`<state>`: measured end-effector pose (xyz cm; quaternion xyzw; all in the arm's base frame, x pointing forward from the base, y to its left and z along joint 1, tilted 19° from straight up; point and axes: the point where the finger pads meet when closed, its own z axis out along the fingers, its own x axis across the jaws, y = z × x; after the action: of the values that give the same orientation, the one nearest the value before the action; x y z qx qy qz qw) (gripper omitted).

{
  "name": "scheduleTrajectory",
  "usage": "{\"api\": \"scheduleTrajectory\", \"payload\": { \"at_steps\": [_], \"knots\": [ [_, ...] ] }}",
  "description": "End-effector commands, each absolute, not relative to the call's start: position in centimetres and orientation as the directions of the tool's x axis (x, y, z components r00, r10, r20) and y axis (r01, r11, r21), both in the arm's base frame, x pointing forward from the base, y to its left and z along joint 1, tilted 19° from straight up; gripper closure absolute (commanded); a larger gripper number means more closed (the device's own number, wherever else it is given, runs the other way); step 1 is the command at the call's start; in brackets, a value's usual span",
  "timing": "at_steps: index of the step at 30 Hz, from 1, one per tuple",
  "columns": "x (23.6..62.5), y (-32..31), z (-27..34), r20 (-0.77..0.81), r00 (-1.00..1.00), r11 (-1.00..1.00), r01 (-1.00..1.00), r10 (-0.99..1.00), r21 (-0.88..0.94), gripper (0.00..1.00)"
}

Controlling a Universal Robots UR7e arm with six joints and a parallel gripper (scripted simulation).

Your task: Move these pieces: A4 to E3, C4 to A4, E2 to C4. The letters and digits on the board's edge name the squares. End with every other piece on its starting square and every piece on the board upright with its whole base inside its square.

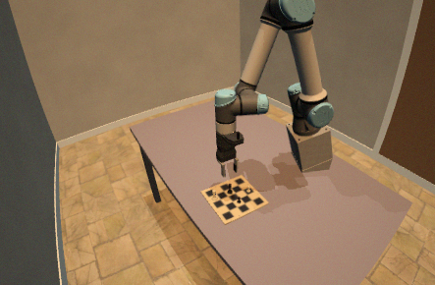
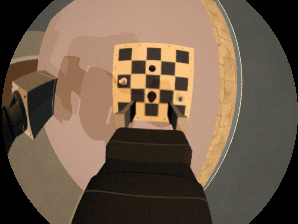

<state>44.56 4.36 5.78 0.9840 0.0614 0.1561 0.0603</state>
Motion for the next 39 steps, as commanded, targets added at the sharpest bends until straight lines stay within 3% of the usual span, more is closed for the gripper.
{"api": "scheduleTrajectory", "payload": {
  "at_steps": [1,20,39],
  "knots": [
    [44.5,4.4,5.8,0.298,0.944,-0.985,0.103,0.140,0.137,0.00],
    [44.5,4.4,6.1,0.301,0.943,-0.985,0.102,0.140,0.138,0.00],
    [42.9,4.9,11.3,0.302,0.943,-0.985,0.102,0.140,0.139,0.00]
  ]
}}
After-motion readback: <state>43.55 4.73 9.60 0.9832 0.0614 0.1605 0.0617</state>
